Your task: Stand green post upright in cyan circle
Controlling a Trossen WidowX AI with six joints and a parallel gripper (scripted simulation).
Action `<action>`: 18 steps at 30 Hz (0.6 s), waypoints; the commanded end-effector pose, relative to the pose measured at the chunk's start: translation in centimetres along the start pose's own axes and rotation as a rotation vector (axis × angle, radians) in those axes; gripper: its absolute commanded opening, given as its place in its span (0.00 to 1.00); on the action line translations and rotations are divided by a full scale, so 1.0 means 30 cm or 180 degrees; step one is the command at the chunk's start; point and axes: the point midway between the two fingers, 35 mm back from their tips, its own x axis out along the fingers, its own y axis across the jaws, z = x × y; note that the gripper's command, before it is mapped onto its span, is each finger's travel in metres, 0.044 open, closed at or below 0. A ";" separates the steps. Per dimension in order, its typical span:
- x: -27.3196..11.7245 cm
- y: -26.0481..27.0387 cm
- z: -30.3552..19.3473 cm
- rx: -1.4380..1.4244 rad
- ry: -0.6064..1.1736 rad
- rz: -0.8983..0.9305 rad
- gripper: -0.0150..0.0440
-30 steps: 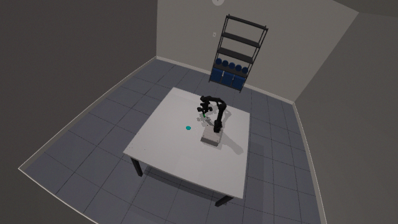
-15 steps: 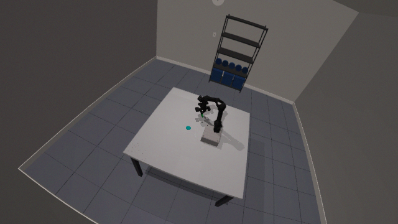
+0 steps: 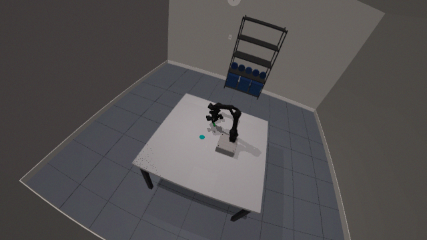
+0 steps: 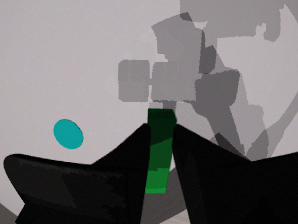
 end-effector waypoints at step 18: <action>-0.020 0.203 -0.076 -0.0184 0.0011 0.0023 0.29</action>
